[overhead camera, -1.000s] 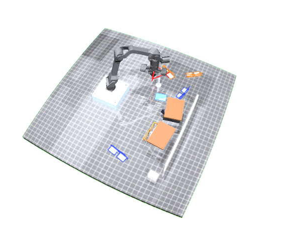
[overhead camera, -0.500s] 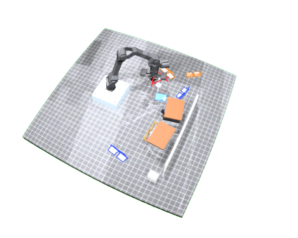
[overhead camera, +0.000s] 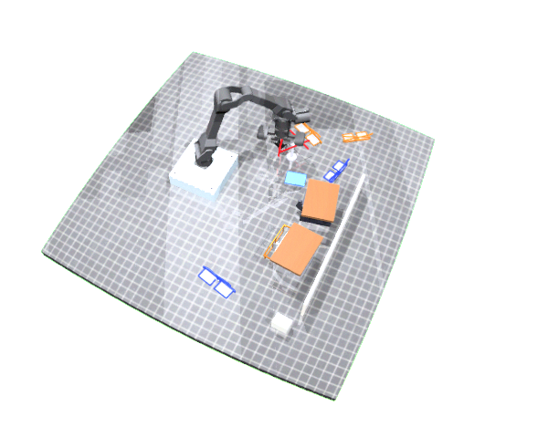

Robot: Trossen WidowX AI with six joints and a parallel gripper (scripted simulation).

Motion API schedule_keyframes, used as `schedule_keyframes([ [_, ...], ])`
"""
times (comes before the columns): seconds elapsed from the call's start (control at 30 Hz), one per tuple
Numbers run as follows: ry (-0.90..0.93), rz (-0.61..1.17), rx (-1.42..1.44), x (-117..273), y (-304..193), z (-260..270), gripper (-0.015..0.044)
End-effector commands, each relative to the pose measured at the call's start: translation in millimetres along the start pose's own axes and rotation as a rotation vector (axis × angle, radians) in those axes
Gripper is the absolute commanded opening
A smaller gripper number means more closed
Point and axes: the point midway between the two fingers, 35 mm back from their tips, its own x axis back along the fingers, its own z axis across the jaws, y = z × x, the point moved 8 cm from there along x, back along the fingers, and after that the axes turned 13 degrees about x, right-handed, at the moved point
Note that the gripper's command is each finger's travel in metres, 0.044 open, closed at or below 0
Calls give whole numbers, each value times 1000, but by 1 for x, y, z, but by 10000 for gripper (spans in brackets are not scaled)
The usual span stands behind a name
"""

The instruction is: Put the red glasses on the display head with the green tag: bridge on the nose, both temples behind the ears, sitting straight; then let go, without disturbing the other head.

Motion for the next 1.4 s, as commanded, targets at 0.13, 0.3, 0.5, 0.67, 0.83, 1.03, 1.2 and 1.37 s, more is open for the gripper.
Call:
schedule_keyframes([
  [0.13,5,2,-2,-1,4,4,0],
  [0.3,5,1,-2,-1,8,6,0],
  [0.5,5,1,-2,-1,12,8,0],
  [0.67,5,1,-2,-1,16,9,0],
  [0.83,5,0,-2,-1,19,10,0],
  [1.03,5,0,-2,-1,24,11,0],
  [1.2,5,-1,-2,-1,27,12,0],
  [1.37,5,-1,-2,-1,31,12,0],
])
